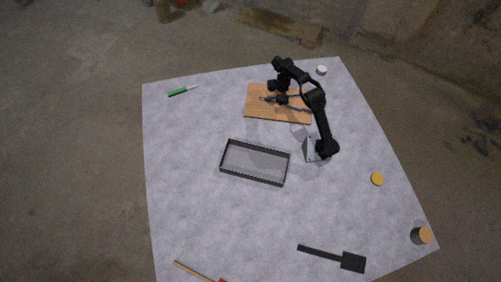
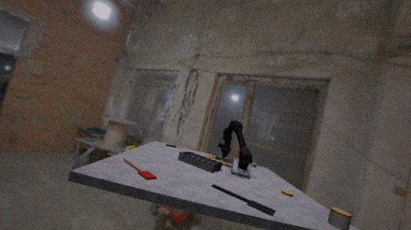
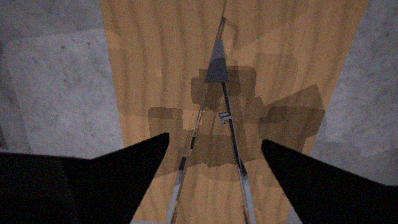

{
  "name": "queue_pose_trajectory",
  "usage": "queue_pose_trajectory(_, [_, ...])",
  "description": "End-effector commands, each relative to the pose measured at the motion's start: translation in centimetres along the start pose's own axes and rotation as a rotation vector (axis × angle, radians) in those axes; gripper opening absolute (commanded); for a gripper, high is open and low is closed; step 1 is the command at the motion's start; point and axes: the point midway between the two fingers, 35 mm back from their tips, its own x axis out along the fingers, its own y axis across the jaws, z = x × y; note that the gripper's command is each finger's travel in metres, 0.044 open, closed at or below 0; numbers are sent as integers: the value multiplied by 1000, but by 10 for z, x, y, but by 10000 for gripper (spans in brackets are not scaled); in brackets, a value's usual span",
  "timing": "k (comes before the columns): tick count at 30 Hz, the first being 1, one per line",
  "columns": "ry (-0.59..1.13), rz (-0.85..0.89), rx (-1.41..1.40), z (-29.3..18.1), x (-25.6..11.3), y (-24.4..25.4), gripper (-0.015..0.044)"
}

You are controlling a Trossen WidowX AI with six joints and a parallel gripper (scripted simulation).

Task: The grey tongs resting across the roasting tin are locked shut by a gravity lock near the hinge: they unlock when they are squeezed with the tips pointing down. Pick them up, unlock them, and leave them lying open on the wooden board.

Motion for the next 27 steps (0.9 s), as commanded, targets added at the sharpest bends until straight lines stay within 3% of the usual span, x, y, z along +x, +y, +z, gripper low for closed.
queue_pose_trajectory(1, [1,2,2,3,-16,15,440])
queue_pose_trajectory(12, [-1,12,6,1,-108,145,440])
queue_pose_trajectory(20, [-1,12,5,1,-111,147,440])
queue_pose_trajectory(27, [-5,-5,-3,-1,-158,145,440])
